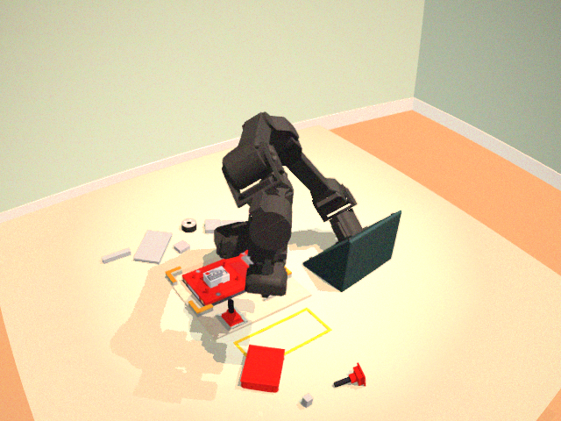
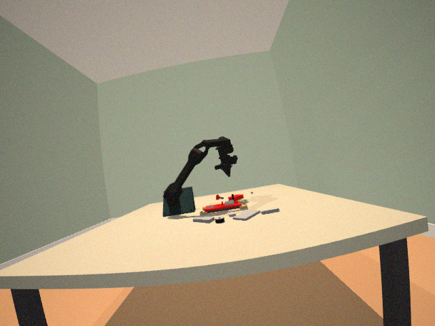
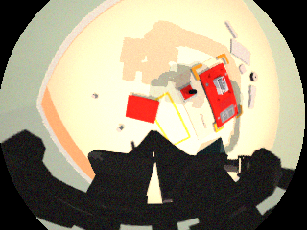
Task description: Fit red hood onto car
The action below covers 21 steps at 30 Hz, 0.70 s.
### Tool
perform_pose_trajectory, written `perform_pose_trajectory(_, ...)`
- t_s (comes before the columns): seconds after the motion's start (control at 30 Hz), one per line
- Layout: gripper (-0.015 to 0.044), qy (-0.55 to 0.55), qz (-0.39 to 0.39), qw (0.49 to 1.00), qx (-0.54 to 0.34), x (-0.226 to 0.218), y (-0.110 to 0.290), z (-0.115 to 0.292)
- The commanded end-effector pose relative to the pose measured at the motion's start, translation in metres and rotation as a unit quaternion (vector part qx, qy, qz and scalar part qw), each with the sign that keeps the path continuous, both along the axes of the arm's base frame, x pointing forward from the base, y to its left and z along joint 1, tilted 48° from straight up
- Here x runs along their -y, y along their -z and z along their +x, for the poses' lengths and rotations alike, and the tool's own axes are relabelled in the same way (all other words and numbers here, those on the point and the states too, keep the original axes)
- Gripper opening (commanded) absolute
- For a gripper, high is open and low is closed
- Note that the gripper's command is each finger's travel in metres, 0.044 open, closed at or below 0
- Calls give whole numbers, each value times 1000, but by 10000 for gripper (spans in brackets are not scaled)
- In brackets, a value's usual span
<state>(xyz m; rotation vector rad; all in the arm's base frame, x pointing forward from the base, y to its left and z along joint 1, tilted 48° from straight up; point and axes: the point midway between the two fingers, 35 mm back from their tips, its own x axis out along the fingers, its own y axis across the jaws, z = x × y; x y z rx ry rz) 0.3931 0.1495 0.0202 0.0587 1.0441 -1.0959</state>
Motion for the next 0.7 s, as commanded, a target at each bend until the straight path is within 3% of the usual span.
perform_pose_trajectory(0.0, 0, 4, -2, 1000, -3, 3, 3, 0)
perform_pose_trajectory(0.6, 0, 4, -2, 1000, -3, 3, 3, 0)
perform_pose_trajectory(0.67, 53, -11, -4, 1000, -20, 4, 5, 1)
